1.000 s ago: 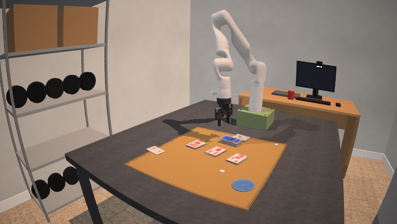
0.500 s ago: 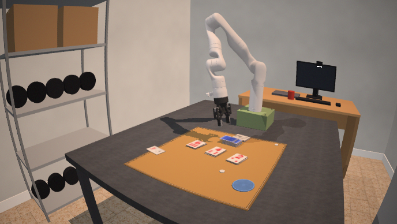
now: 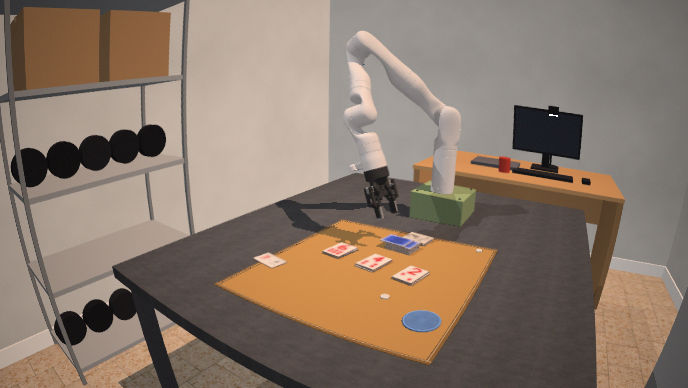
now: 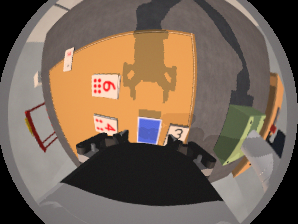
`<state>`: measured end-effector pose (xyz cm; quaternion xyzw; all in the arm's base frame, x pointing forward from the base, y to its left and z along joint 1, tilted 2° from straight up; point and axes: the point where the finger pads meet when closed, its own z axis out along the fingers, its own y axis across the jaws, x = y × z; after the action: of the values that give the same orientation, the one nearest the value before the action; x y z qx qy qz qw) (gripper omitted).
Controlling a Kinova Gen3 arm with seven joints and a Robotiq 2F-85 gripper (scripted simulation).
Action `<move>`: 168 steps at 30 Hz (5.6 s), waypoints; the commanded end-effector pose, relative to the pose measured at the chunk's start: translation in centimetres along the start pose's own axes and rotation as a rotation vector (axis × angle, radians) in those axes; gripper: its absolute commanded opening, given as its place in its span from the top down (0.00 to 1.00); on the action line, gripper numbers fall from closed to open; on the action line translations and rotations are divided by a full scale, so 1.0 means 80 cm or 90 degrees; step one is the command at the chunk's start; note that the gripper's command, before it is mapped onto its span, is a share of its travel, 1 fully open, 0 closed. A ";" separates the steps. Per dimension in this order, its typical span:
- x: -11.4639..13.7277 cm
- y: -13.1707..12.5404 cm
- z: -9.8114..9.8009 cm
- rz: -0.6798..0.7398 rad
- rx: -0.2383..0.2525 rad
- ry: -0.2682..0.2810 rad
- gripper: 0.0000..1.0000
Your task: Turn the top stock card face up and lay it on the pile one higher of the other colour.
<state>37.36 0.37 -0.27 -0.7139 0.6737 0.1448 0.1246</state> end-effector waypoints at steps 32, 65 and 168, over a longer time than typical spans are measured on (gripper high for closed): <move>0.017 0.001 0.024 0.013 0.002 -0.019 0.15; 0.032 0.000 0.063 0.013 0.002 -0.019 0.15; 0.034 0.000 0.080 0.013 0.002 -0.019 0.15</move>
<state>37.22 0.30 -7.29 -0.7044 0.6793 0.1561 0.1340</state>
